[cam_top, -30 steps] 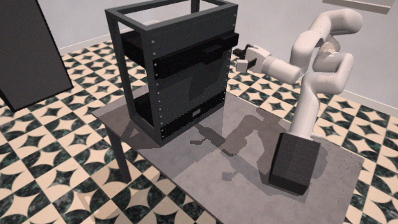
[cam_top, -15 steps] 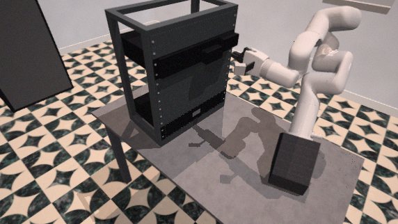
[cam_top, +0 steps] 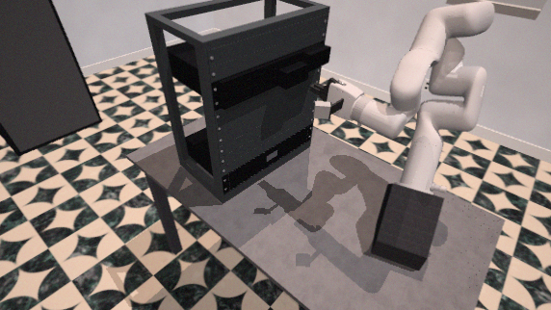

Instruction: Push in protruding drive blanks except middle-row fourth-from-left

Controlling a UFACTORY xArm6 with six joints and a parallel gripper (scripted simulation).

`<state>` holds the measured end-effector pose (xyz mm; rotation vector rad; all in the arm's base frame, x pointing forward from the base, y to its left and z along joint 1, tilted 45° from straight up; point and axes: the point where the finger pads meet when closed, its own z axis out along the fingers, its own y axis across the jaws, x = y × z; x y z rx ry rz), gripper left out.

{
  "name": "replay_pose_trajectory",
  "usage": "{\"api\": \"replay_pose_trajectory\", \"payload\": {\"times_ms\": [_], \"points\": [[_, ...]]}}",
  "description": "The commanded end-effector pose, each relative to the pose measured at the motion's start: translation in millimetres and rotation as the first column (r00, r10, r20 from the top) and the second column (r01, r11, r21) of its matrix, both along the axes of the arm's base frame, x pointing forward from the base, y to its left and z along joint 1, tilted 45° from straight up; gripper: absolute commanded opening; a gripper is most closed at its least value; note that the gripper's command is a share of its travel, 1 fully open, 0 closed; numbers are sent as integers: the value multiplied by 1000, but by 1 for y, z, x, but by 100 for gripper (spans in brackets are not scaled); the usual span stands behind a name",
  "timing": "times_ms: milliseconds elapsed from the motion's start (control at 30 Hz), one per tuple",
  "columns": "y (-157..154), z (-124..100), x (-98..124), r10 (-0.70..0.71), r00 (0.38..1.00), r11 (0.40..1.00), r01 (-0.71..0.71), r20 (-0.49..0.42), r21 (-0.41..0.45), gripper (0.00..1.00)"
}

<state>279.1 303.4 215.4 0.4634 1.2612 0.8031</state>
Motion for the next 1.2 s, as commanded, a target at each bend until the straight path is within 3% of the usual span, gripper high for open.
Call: {"api": "replay_pose_trajectory", "payload": {"times_ms": [0,200,533,1167], "points": [[5,-4,1,-3,1000,1000,3,6,7,0],[6,-3,5,-3,1000,1000,3,6,7,0],[11,10,49,-3,1000,1000,3,6,7,0],[12,12,56,-3,1000,1000,3,6,7,0]]}}
